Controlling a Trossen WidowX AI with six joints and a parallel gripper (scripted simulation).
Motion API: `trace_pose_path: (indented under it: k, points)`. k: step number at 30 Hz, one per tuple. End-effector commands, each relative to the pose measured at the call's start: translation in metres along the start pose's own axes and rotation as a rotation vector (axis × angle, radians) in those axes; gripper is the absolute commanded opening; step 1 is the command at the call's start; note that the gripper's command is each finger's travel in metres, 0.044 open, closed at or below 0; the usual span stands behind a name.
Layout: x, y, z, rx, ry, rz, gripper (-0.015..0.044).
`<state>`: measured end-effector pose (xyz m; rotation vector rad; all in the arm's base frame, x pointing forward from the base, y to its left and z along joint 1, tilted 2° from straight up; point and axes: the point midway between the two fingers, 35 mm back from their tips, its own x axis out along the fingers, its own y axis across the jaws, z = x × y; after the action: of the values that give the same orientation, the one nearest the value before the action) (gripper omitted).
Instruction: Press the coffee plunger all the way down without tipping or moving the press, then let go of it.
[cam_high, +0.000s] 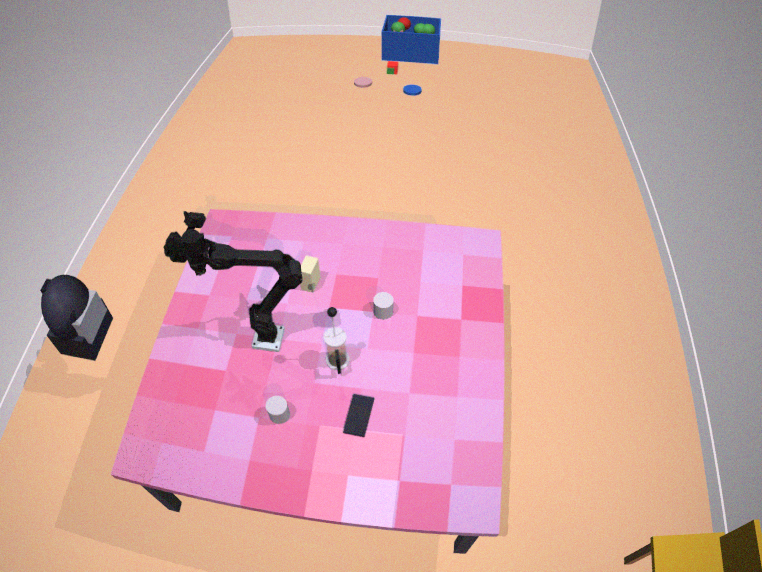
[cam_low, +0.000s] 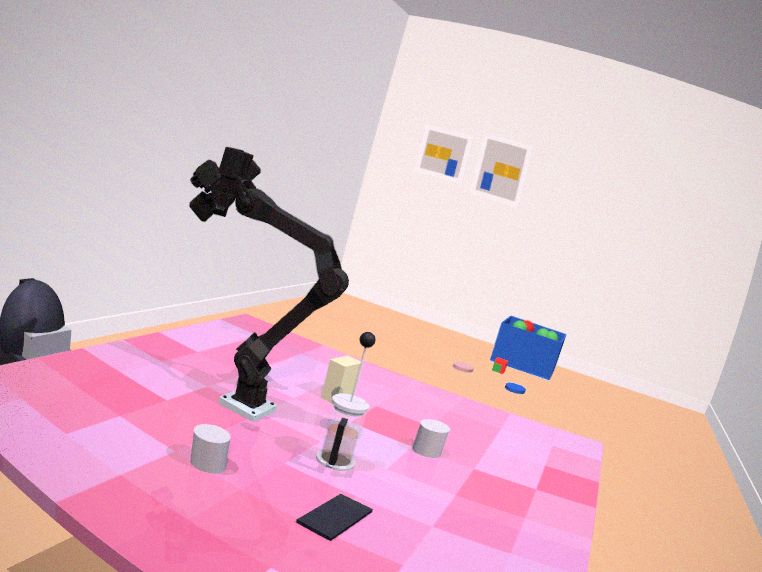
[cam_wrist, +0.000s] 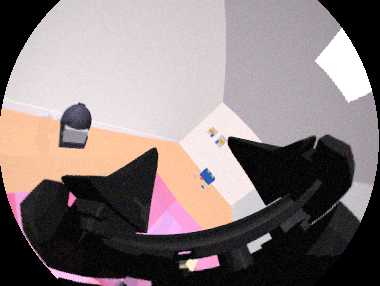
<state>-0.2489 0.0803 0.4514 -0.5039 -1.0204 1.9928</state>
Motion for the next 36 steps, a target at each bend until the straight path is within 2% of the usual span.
trace_pose_path:
  k: [1,4,7,13,19,28,36]
  points:
    - [-0.001,0.001,0.002,0.003,-0.009,0.007,0.0426]
    - [-0.014,0.011,0.015,0.021,-0.089,0.071,0.044]
    - [-0.043,0.029,0.037,0.047,-0.236,0.199,0.044]
    - [-0.118,0.052,0.072,0.107,-0.549,0.484,0.044]
    - [-0.204,0.064,0.081,0.142,-0.82,0.805,0.044]
    - [-0.329,0.051,0.043,0.122,-1.177,1.329,0.044]
    - [-0.407,0.013,-0.033,-0.012,-1.434,1.814,0.044]
